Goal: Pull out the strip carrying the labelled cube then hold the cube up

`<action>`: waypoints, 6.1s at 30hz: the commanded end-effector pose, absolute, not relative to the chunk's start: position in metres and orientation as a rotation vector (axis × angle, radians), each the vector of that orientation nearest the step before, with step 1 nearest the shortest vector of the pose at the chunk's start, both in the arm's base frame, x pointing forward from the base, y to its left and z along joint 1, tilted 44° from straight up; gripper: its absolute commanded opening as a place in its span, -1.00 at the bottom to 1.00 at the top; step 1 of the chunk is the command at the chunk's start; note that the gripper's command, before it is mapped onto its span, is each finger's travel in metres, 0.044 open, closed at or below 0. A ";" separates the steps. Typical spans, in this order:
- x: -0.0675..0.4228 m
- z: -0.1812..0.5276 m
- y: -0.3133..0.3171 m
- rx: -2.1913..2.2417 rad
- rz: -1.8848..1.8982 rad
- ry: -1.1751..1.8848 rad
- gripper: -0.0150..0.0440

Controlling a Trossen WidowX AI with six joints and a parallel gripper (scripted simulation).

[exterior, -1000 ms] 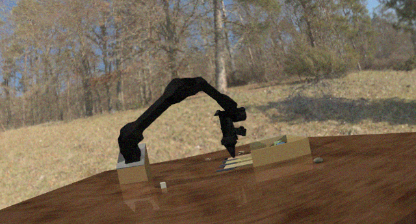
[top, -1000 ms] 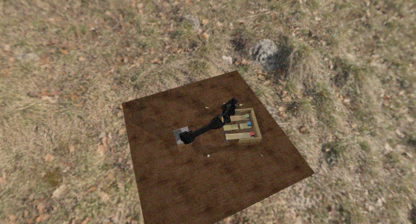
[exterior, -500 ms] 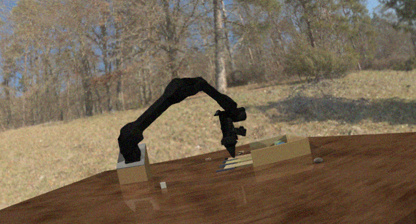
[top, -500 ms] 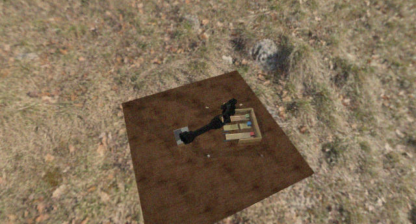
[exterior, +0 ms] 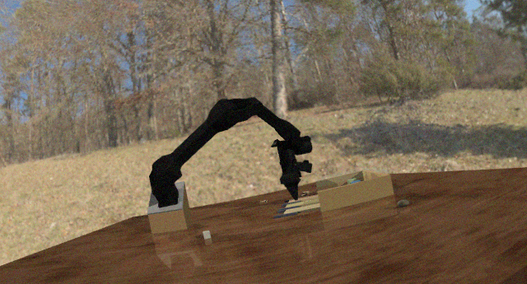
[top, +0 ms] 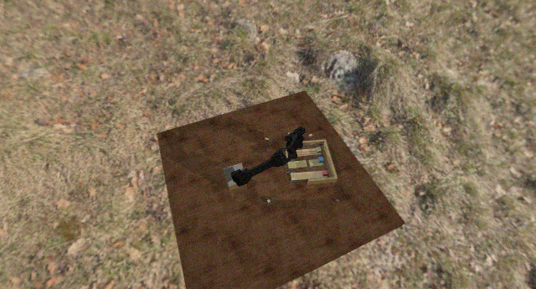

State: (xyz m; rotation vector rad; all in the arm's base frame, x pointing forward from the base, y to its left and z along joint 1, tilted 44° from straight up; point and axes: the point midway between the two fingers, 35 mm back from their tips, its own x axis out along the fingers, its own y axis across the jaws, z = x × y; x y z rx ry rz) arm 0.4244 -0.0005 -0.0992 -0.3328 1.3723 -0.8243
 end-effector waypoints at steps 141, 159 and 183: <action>0.267 -0.142 0.038 -0.337 -0.821 1.384 -0.49; 0.247 -0.147 0.043 -0.337 -0.821 1.385 -0.49; 0.247 -0.147 0.043 -0.337 -0.821 1.385 -0.49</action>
